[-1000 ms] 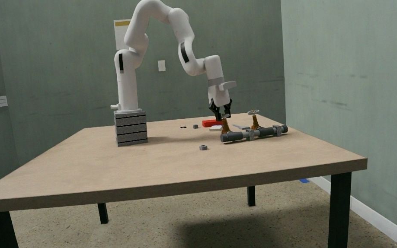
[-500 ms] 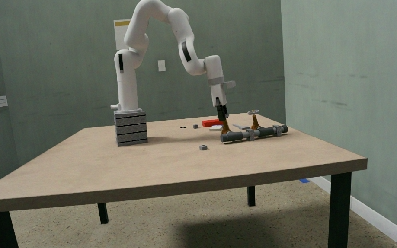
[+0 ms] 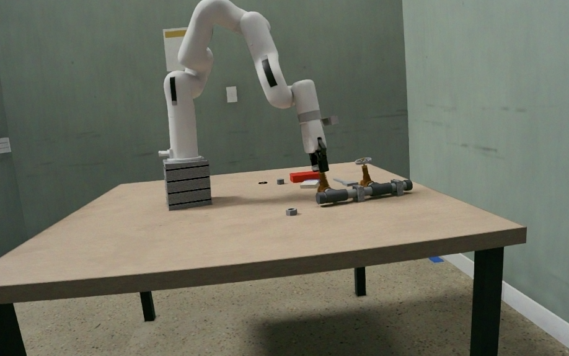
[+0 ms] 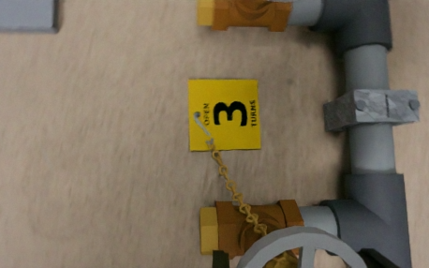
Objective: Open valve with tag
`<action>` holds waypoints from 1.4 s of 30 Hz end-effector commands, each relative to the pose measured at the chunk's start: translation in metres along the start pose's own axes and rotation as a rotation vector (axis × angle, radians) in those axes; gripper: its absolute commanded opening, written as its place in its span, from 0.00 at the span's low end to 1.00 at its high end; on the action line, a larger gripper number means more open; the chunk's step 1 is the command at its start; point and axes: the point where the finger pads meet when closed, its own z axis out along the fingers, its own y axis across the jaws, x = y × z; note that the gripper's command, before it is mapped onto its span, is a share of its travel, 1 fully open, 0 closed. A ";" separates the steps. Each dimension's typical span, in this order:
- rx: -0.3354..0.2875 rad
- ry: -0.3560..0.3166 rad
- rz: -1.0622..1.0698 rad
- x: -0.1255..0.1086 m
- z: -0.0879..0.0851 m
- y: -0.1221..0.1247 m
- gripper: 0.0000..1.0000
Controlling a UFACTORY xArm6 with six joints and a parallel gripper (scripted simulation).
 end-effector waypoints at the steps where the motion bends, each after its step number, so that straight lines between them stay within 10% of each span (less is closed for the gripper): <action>1: 0.021 0.030 -0.277 0.002 -0.001 0.001 0.00; 30: 0.051 0.101 -1.282 0.002 -0.001 0.001 0.00; 42: 0.053 0.103 -1.287 0.002 -0.001 0.001 0.00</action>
